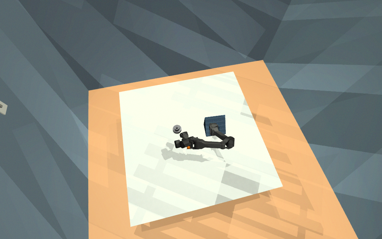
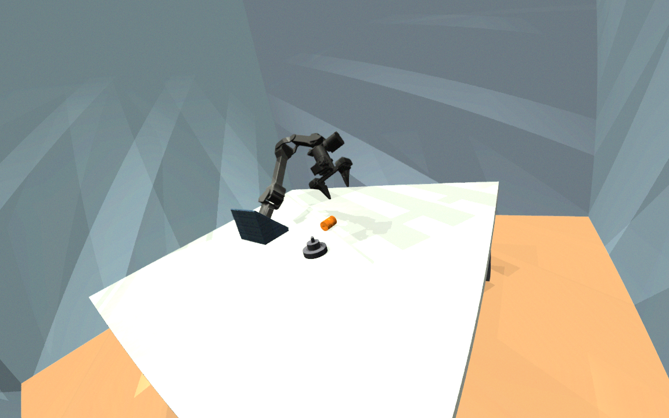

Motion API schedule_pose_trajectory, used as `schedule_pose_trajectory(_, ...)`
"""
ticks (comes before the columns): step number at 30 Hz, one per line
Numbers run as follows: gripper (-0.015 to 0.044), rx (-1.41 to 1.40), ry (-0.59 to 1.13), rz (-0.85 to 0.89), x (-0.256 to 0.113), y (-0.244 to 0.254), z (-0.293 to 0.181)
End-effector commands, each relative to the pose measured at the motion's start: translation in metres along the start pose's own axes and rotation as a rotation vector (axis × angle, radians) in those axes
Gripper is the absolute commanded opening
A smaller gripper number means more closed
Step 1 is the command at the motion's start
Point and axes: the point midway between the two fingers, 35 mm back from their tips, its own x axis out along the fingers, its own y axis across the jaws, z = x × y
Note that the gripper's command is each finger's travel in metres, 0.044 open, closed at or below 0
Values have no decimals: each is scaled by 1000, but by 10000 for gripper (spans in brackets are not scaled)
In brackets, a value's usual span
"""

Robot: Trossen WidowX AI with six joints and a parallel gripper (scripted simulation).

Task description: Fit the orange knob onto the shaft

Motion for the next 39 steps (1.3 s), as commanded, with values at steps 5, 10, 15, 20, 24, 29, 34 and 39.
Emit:
schedule_pose_trajectory(5, 440, 155, 357, -509, 27, -89, 5)
schedule_pose_trajectory(10, 440, 160, 365, -515, 27, -90, 5)
schedule_pose_trajectory(15, 440, 160, 365, -515, 37, -95, 1)
schedule_pose_trajectory(20, 440, 160, 366, -514, 47, -101, -5)
schedule_pose_trajectory(24, 440, 160, 366, -514, 52, -103, -6)
schedule_pose_trajectory(29, 440, 160, 365, -514, 59, -106, -9)
schedule_pose_trajectory(34, 440, 160, 365, -514, 66, -110, -12)
schedule_pose_trajectory(39, 440, 160, 366, -514, 72, -114, -16)
